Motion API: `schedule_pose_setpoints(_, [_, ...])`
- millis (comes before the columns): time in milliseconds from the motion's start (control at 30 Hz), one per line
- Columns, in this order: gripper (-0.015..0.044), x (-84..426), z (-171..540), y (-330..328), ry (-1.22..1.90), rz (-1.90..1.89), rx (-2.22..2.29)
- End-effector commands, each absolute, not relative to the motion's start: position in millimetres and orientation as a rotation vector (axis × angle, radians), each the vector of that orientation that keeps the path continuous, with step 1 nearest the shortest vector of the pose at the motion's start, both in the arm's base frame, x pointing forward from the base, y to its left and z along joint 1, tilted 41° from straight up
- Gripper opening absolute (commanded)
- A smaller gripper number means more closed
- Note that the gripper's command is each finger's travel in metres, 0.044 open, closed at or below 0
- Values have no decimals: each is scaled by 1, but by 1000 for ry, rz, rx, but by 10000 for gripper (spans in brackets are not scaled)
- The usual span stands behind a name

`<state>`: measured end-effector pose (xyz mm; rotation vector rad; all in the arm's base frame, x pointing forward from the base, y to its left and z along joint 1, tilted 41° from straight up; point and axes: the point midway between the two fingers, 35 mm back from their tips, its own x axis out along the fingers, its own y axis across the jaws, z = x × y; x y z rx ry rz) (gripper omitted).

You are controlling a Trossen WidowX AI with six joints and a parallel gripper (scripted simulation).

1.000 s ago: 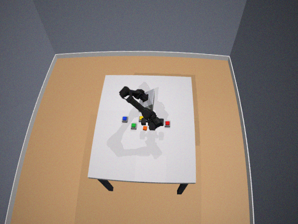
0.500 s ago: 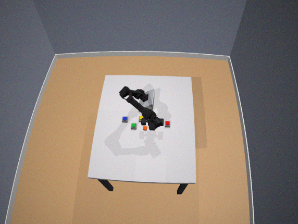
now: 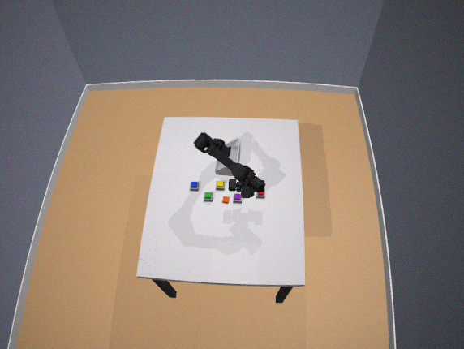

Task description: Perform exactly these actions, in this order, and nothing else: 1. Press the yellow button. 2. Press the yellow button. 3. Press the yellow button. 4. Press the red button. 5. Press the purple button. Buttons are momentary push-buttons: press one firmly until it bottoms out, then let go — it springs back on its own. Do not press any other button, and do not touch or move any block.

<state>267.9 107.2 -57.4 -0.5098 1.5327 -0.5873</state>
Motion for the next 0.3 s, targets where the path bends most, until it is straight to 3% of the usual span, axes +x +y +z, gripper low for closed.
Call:
schedule_pose_setpoints(0, [256, 262, -69, 159, 1533, -573, -510])
schedule_pose_setpoints(167, [387, 252, -78, 192, 1532, -578, -511])
schedule_pose_setpoints(267, [400, 252, -78, 192, 1532, -578, -511])
